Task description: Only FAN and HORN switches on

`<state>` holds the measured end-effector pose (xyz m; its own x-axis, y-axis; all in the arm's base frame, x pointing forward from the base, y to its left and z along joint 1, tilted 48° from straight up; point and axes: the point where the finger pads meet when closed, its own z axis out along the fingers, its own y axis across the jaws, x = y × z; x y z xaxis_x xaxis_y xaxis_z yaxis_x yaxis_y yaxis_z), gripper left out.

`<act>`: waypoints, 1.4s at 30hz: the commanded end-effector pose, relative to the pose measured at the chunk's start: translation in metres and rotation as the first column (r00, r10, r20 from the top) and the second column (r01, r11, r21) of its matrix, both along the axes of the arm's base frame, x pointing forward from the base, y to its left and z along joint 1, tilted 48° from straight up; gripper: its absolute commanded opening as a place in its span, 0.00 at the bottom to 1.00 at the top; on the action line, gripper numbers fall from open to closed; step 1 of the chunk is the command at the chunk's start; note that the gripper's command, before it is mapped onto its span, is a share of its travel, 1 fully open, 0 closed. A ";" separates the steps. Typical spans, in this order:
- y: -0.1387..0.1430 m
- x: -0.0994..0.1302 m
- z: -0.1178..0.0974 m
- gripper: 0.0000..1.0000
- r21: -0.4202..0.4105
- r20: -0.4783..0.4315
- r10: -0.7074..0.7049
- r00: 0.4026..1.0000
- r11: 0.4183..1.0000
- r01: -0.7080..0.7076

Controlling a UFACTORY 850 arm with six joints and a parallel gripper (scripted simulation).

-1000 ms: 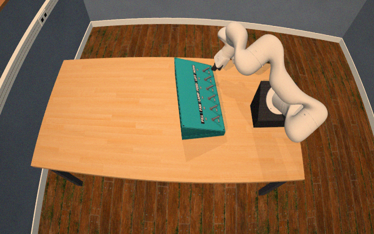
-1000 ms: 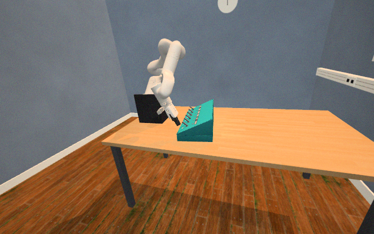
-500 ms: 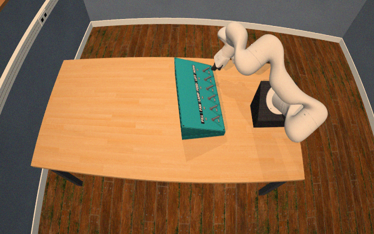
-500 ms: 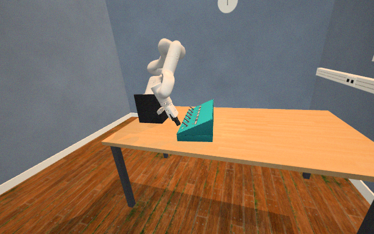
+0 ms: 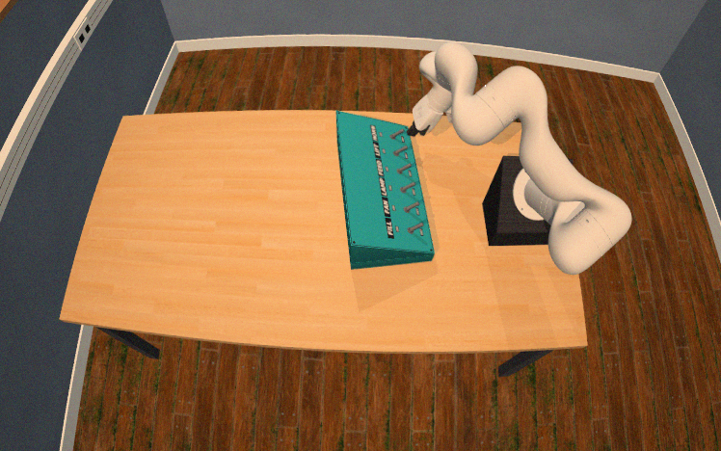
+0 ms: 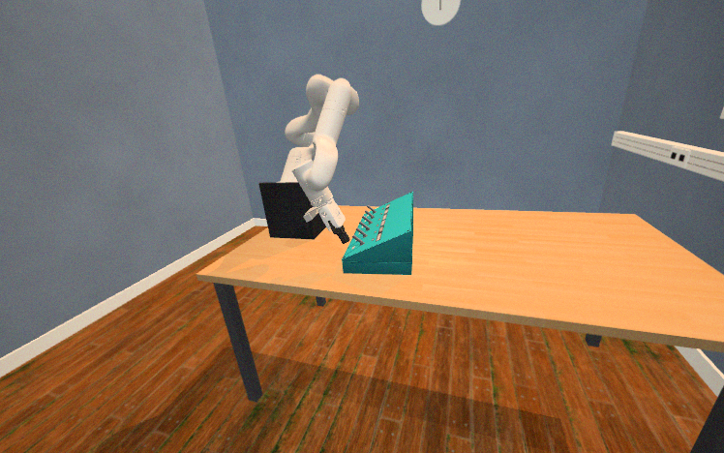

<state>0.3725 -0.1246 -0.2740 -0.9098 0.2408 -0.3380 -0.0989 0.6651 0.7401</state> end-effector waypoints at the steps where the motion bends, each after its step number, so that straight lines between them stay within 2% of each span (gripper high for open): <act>1: -0.001 0.001 0.000 0.00 -0.001 0.001 -0.001 1.000 1.000 0.001; 42: -0.007 0.023 0.009 0.00 -0.001 0.001 -0.001 1.000 1.000 0.001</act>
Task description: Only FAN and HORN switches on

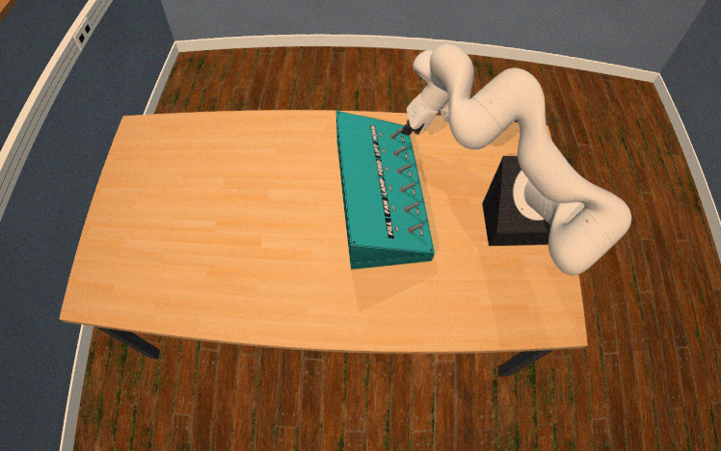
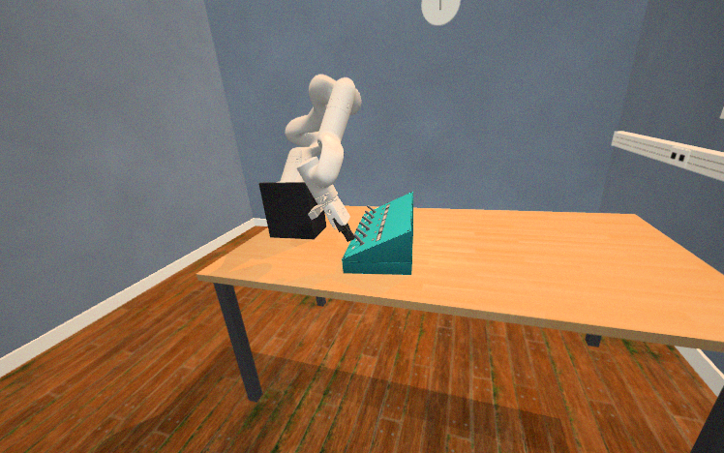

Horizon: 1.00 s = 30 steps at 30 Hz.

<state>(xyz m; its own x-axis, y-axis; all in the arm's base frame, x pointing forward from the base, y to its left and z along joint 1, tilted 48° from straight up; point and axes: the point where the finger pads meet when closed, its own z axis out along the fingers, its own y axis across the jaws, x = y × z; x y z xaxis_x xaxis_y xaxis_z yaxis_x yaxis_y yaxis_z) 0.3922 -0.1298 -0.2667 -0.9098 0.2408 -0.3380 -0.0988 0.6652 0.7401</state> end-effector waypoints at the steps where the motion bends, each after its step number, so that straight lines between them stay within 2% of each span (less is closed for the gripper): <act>1: -0.002 0.004 0.001 0.00 -0.001 0.001 -0.001 1.000 1.000 0.001; 30: -0.005 0.015 0.006 0.00 -0.001 0.001 -0.001 1.000 1.000 0.001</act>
